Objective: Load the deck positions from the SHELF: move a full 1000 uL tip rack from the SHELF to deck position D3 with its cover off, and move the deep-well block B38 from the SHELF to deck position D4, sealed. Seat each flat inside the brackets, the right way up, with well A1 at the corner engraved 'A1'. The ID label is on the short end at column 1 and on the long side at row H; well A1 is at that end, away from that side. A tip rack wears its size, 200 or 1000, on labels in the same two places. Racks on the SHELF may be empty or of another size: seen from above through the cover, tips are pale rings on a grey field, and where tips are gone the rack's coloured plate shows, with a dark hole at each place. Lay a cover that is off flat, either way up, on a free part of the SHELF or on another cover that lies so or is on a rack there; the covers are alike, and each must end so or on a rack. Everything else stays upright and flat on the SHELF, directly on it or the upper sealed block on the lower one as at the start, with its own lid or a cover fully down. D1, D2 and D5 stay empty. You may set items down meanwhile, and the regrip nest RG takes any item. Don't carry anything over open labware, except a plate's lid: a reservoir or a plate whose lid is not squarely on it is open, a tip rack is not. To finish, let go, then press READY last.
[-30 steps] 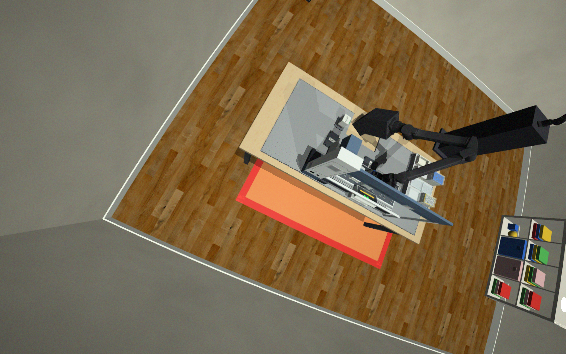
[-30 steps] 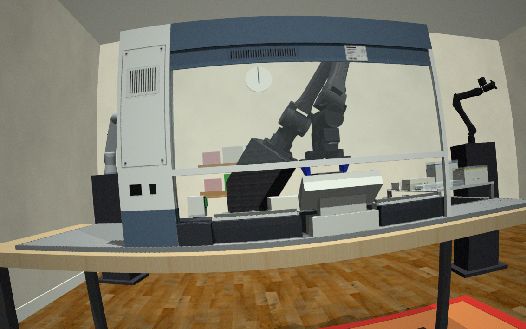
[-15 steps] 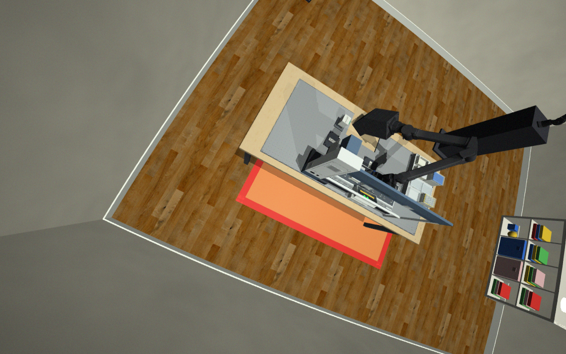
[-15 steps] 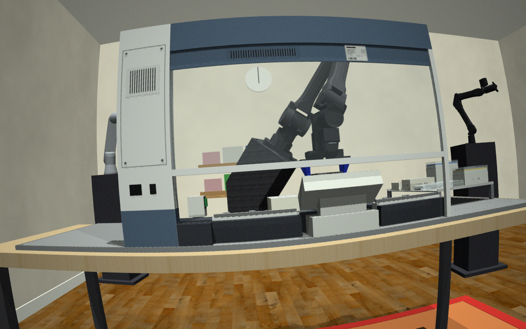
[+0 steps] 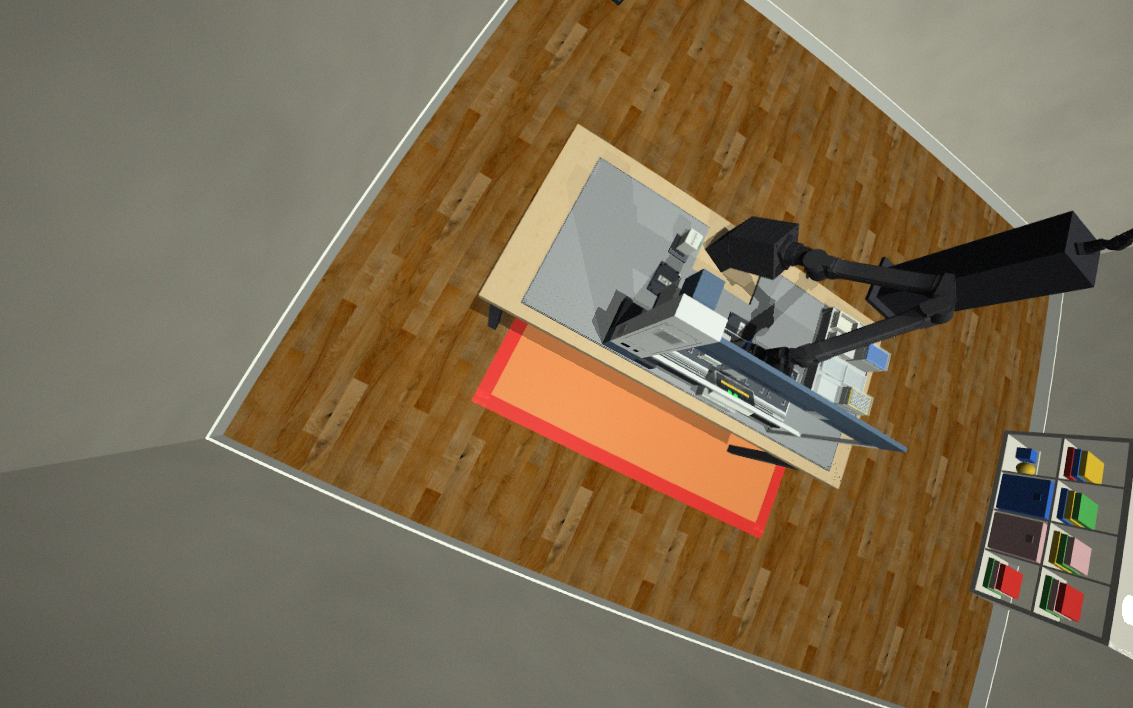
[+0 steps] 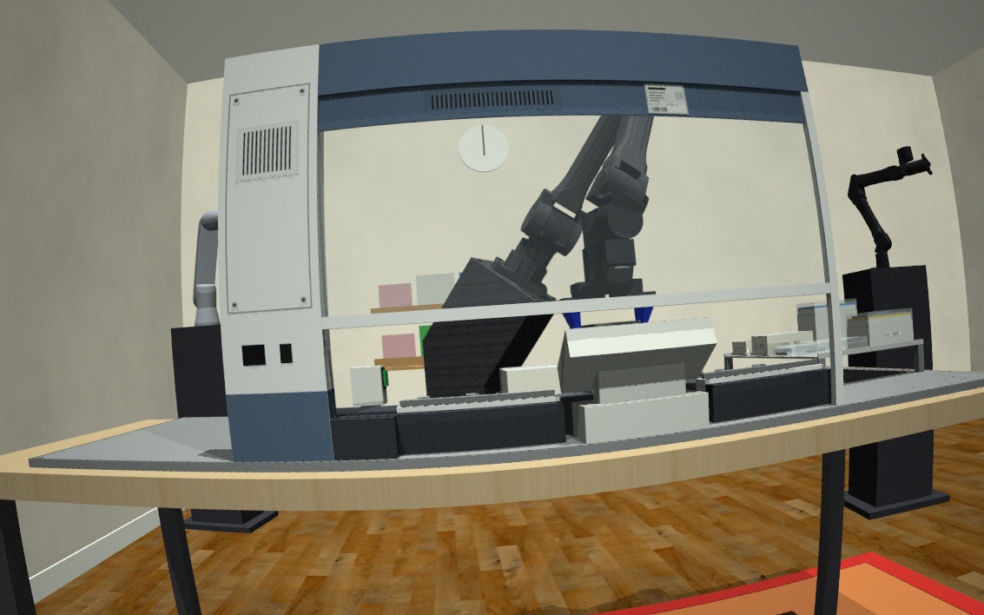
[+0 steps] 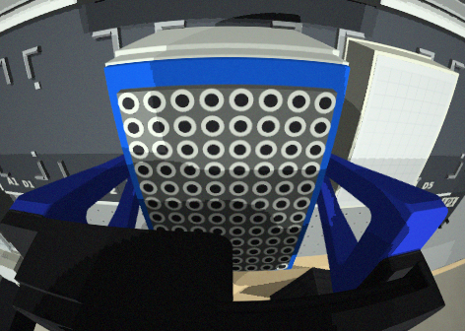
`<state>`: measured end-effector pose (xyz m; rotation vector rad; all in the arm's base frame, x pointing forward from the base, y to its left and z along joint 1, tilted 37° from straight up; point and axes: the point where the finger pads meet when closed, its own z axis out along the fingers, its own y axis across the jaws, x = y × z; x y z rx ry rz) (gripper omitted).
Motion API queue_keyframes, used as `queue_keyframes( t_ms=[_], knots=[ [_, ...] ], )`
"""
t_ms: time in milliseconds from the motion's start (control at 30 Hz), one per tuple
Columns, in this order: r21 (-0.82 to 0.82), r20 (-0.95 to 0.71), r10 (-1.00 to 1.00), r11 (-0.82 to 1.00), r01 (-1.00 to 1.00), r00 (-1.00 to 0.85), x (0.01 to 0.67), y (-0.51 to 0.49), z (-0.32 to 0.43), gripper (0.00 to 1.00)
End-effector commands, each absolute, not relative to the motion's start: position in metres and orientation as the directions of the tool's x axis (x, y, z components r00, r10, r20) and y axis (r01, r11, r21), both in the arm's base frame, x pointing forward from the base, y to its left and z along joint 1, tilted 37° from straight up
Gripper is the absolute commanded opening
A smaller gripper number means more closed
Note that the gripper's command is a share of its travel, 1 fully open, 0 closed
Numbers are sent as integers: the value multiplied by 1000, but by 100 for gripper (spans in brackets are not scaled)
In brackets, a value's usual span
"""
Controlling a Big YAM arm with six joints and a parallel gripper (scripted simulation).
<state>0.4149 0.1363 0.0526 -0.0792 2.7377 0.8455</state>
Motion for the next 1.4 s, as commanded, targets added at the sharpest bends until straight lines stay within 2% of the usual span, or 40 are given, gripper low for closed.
queue_keyframes(
  t_ms=[0, 667, 1367],
  knots=[
    [543, -298, 34, 828, -140, -954, 423, 135, 61, 100],
    [543, -298, 34, 828, -140, -954, 423, 135, 61, 100],
    [540, -314, 39, 829, -145, -948, 417, 112, 95, 100]
  ],
)
